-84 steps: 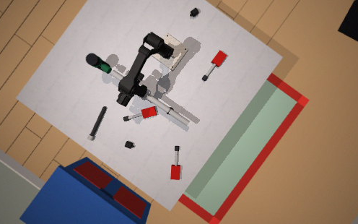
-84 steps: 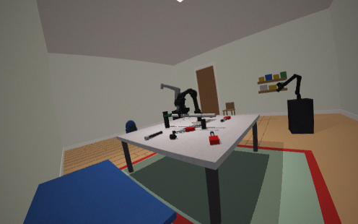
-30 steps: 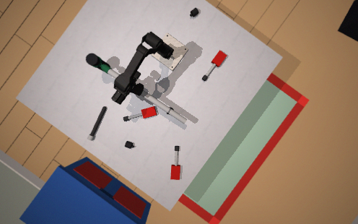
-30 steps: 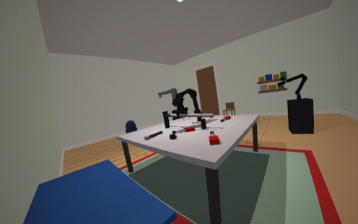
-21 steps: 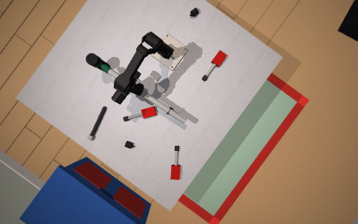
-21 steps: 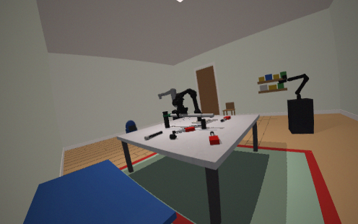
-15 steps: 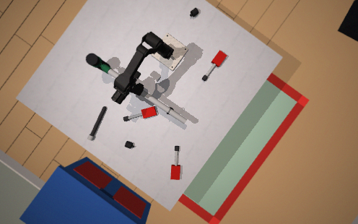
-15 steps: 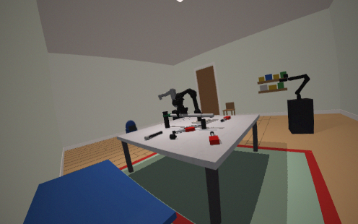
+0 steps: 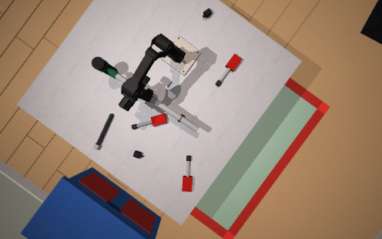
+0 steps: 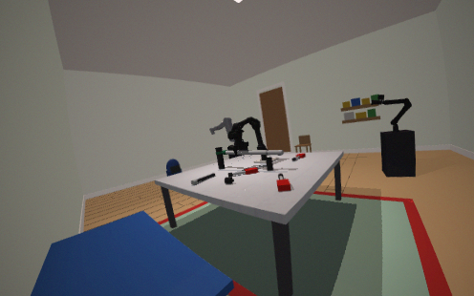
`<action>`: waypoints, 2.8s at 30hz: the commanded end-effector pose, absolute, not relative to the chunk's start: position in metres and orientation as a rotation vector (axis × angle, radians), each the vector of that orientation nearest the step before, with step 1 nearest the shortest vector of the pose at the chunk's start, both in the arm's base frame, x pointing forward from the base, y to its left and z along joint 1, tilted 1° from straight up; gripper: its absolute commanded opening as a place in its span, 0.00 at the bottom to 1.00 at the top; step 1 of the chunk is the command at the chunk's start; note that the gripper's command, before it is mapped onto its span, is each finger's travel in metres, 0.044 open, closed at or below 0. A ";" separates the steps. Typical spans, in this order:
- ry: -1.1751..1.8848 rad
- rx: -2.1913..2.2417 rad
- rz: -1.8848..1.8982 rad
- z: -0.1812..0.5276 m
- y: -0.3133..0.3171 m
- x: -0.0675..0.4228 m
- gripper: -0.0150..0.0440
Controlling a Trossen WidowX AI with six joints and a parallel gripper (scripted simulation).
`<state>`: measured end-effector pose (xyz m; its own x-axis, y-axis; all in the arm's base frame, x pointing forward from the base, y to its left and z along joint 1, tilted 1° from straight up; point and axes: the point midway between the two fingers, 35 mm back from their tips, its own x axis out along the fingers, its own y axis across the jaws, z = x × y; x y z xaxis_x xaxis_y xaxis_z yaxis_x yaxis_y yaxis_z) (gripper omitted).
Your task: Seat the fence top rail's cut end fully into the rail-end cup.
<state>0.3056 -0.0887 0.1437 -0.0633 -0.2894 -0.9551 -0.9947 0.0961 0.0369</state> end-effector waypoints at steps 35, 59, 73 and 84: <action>1.505 -1.330 1.023 0.145 -0.099 0.305 0.25; 1.505 -1.330 1.022 0.147 -0.108 0.305 0.25; 1.505 -1.331 1.022 0.148 -0.112 0.305 0.25; 1.506 -1.331 1.022 0.149 -0.116 0.305 0.25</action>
